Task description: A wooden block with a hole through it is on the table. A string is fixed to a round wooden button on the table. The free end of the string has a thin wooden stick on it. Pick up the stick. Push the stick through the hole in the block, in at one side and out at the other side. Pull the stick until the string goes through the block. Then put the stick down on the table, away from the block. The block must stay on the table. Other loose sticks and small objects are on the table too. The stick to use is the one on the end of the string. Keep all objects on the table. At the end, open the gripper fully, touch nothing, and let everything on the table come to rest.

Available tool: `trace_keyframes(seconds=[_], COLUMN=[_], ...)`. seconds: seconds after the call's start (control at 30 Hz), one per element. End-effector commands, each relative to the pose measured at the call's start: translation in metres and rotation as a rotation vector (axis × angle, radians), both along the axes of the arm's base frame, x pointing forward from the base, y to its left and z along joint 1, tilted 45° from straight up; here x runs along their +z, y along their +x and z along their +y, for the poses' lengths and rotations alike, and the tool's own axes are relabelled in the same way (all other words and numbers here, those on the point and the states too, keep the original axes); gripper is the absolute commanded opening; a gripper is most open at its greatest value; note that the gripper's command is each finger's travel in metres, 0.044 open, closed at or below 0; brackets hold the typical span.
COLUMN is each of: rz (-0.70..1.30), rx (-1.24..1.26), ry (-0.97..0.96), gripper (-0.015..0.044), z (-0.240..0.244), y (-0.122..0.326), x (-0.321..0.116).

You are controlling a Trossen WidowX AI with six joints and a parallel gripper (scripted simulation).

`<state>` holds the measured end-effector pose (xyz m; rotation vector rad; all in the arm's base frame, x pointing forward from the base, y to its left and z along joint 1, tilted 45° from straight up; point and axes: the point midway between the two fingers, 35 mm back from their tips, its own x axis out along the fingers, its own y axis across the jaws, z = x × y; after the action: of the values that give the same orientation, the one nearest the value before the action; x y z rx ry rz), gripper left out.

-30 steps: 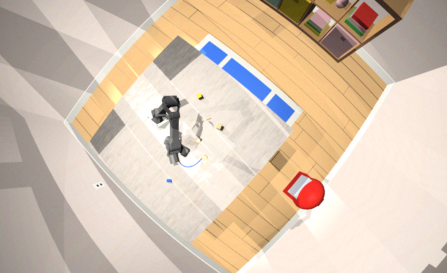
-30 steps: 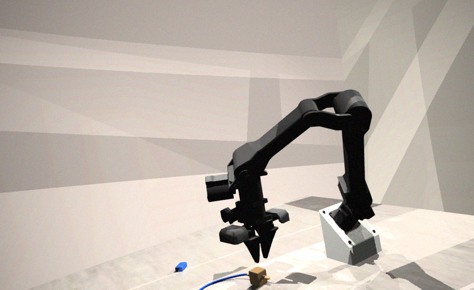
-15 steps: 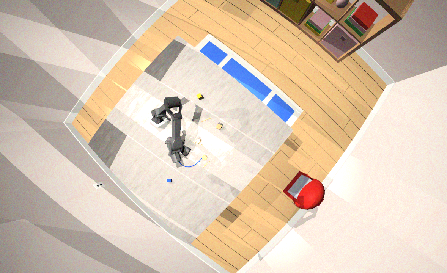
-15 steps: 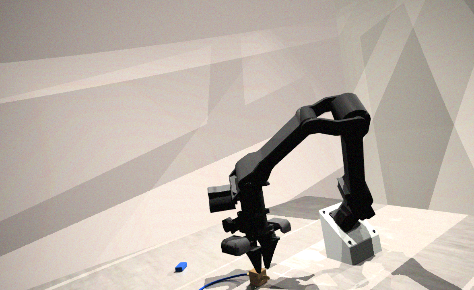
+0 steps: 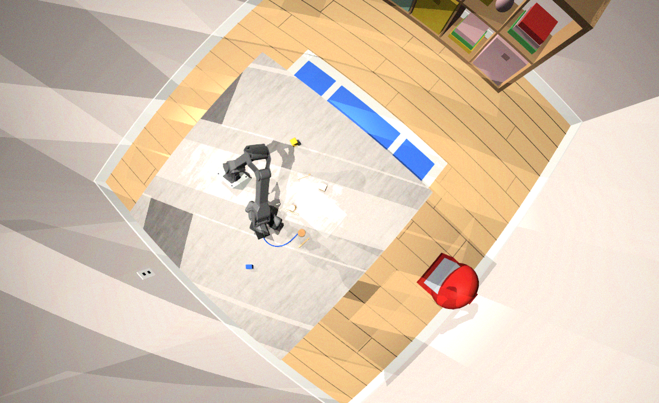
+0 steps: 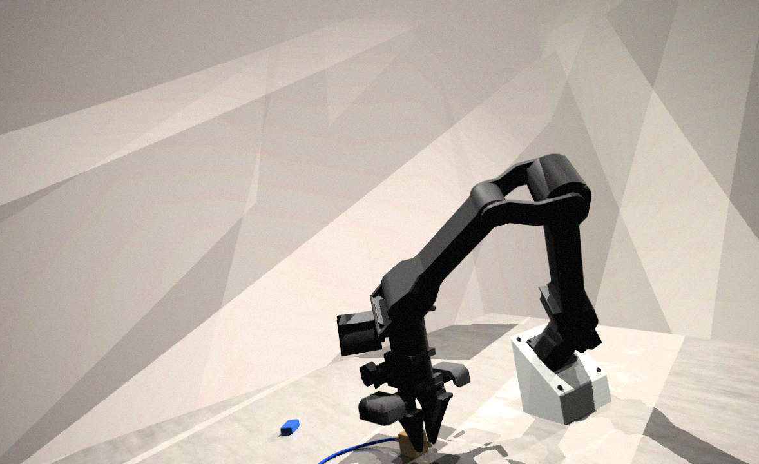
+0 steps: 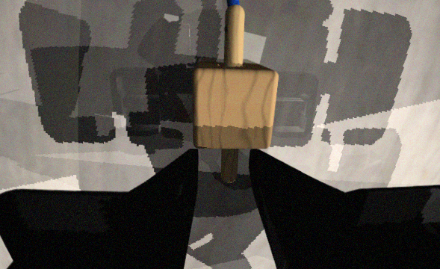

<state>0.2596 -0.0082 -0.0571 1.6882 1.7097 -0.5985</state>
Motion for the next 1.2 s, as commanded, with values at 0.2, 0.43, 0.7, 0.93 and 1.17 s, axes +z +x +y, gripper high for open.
trace_keyframes(seconds=[0.2, 0.43, 0.7, 0.93, 1.17], rz=[0.004, 0.004, 0.0, -0.001, 0.001], rx=[0.0, 0.0, -0.006, -0.007, -0.007], ry=[0.002, 0.002, -0.057, -0.077, -0.079], gripper=[0.0046, 0.0, 0.0, 0.0, 0.0], z=[0.0011, 0.0011, 0.0035, 0.004, 0.0041], y=[-0.001, -0.001, -0.0017, -0.0018, -0.0017], x=[-0.0013, -0.0013, -0.002, -0.0027, -0.0024])
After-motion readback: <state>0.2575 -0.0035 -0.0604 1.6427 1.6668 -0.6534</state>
